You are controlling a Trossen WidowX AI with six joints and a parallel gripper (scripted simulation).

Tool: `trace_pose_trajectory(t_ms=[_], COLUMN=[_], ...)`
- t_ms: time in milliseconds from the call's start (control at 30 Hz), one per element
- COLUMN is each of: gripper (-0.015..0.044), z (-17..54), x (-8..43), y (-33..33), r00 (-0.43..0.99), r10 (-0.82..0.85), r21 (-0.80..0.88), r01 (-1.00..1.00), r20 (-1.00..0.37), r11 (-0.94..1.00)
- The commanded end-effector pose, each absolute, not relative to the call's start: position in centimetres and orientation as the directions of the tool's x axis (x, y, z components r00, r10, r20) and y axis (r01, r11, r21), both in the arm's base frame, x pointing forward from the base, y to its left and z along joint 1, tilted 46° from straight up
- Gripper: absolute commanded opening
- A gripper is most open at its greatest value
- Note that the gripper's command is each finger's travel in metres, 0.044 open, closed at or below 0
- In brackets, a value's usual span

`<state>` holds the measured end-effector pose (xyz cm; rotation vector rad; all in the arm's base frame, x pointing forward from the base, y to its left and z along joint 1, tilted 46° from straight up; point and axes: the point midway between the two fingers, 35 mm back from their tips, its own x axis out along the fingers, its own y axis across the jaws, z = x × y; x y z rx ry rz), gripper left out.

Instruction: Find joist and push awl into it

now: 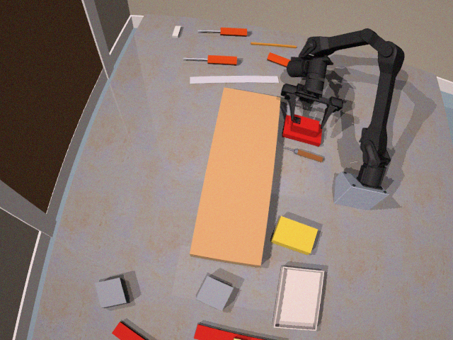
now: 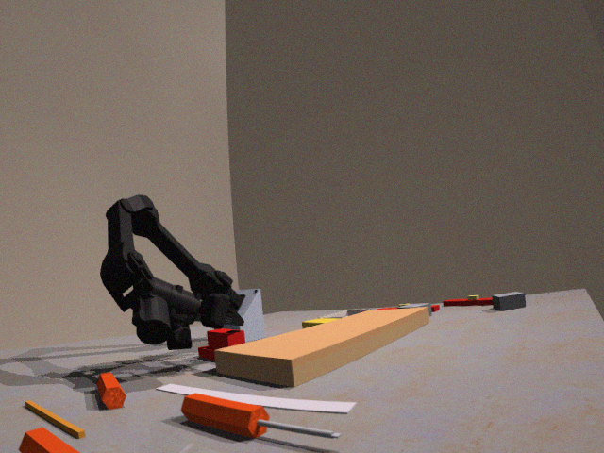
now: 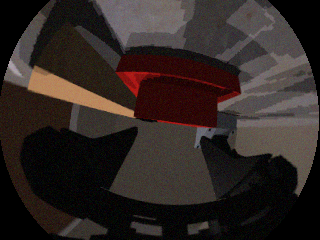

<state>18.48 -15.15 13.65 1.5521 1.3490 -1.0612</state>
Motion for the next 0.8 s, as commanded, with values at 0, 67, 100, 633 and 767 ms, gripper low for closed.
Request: trace_pose_trajectory(t_ms=[0,67,100,633,767], gripper=[0.044,0.044,0.044,0.044,0.044], z=[14.3,14.8,15.3,15.0,13.7], x=[18.4,18.5,18.6,18.1,18.4], y=[-15.5,-14.8,-14.3,-11.2,-12.1], r00=[0.076,0.08,0.084,0.032,0.08], r10=[0.313,0.311,0.308,-0.068,-0.394], r21=[0.045,0.048,0.051,-0.003,-0.282], r01=[0.994,0.993,0.992,0.886,0.571], r20=[-0.947,-0.947,-0.948,-0.997,-0.916], r11=[-0.103,-0.109,-0.114,0.464,0.771])
